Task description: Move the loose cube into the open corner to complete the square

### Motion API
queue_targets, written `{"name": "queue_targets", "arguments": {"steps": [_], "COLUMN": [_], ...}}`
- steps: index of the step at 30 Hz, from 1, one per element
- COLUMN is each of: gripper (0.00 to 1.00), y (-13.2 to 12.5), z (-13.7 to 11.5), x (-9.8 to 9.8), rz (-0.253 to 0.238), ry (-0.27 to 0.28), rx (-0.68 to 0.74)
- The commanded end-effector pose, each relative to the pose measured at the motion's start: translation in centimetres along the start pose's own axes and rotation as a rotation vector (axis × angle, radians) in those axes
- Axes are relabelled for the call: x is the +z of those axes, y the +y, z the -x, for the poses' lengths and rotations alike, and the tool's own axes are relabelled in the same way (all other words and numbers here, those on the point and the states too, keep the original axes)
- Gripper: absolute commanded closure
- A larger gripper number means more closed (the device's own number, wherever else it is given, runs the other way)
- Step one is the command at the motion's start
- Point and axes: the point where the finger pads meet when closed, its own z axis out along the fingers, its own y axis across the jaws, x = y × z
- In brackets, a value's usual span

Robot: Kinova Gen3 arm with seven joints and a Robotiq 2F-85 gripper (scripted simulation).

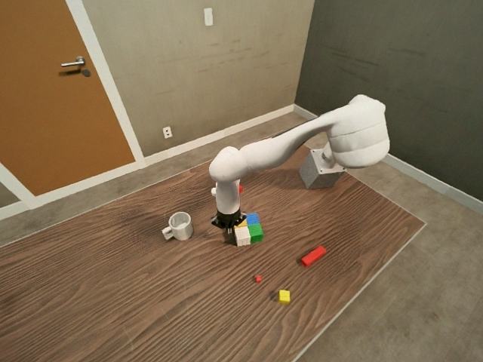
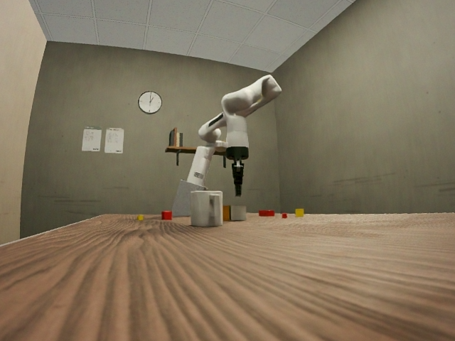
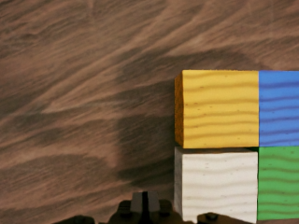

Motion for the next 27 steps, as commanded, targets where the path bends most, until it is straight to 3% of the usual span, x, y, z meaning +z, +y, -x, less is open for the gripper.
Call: {"name": "queue_targets", "arguments": {"steps": [1, 14, 27], "gripper": [0.90, 0.90, 0.90], "y": [0.1, 0.1, 0.1], "z": [0.0, 0.1, 0.1], "x": [-1.3, -3.0, -3.2], "rz": [0.000, 0.000, 0.000], "ry": [-0.005, -0.005, -0.005], "rx": [0.010, 0.010, 0.010]}}
